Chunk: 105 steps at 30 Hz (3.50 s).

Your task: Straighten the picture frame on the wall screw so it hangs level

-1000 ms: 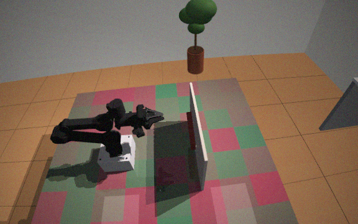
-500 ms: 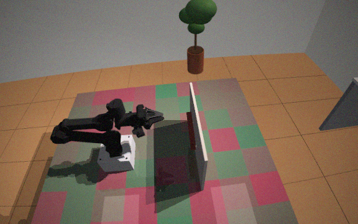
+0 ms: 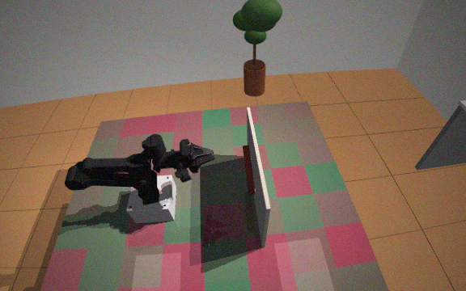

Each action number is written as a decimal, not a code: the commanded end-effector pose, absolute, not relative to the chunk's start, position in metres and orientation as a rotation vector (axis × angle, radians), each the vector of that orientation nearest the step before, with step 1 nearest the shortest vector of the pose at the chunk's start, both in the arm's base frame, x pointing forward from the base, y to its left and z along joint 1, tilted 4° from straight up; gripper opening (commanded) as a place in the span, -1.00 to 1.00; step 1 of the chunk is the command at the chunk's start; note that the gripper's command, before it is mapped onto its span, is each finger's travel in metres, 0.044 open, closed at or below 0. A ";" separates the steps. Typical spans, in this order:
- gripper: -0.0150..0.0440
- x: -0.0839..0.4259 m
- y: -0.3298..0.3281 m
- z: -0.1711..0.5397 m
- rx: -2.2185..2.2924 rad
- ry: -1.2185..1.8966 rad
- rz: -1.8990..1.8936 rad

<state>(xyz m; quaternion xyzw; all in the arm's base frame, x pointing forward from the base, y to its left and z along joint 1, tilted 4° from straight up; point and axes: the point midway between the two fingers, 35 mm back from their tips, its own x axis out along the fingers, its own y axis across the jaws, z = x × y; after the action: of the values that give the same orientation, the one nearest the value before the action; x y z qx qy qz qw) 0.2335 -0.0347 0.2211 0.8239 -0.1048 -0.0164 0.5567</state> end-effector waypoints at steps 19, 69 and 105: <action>0.39 0.236 -0.032 0.195 1.901 -0.237 -0.063; 0.39 0.325 -0.048 0.141 1.906 -0.232 -0.070; 0.39 0.358 -0.055 0.143 1.900 -0.242 -0.056</action>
<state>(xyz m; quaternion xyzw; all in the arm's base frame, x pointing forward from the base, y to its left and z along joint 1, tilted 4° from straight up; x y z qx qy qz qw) 0.3559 -0.0554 0.1420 0.8115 -0.1041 -0.0269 0.5744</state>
